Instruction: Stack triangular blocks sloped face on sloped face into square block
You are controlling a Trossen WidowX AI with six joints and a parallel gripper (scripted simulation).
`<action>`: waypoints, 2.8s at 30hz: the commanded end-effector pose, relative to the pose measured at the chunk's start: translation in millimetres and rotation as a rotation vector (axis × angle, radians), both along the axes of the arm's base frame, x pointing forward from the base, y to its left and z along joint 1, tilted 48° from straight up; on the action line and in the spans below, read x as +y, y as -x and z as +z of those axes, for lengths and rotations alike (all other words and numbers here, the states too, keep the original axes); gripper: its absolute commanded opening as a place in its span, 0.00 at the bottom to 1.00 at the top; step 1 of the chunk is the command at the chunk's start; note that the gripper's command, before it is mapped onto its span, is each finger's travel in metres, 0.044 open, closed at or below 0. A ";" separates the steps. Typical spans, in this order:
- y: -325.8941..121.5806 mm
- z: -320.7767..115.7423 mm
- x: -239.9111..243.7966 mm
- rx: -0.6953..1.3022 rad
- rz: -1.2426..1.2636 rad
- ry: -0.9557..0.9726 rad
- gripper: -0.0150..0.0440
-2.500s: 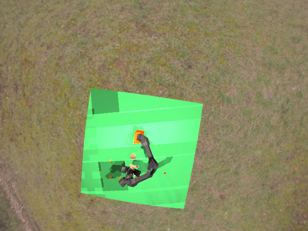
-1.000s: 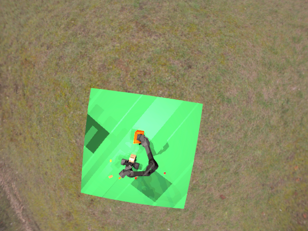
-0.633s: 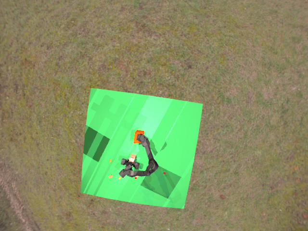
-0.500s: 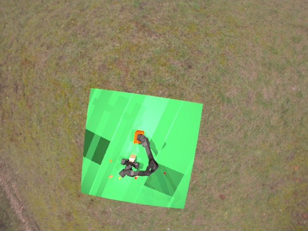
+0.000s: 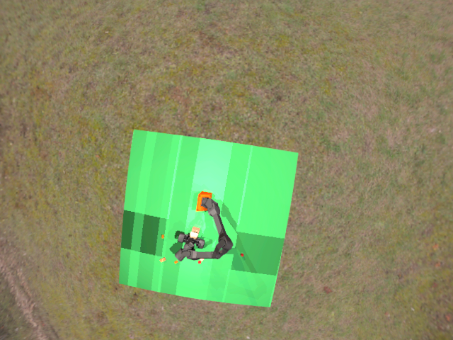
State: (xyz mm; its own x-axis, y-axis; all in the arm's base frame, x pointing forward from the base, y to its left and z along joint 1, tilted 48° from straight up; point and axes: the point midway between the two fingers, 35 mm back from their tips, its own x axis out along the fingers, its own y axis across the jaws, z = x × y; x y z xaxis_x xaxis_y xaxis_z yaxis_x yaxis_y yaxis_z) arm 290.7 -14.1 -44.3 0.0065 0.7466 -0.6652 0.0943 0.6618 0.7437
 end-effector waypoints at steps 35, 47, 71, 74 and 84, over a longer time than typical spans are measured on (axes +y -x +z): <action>5.8 -10.8 13.1 0.005 -0.007 -0.007 0.25; 8.2 -14.3 17.5 0.005 -0.008 -0.008 0.25; 8.5 -14.8 18.1 0.005 -0.008 -0.008 0.25; 8.7 -15.0 18.4 0.005 -0.008 -0.008 0.25; 9.2 -15.8 19.3 0.006 -0.009 -0.009 0.25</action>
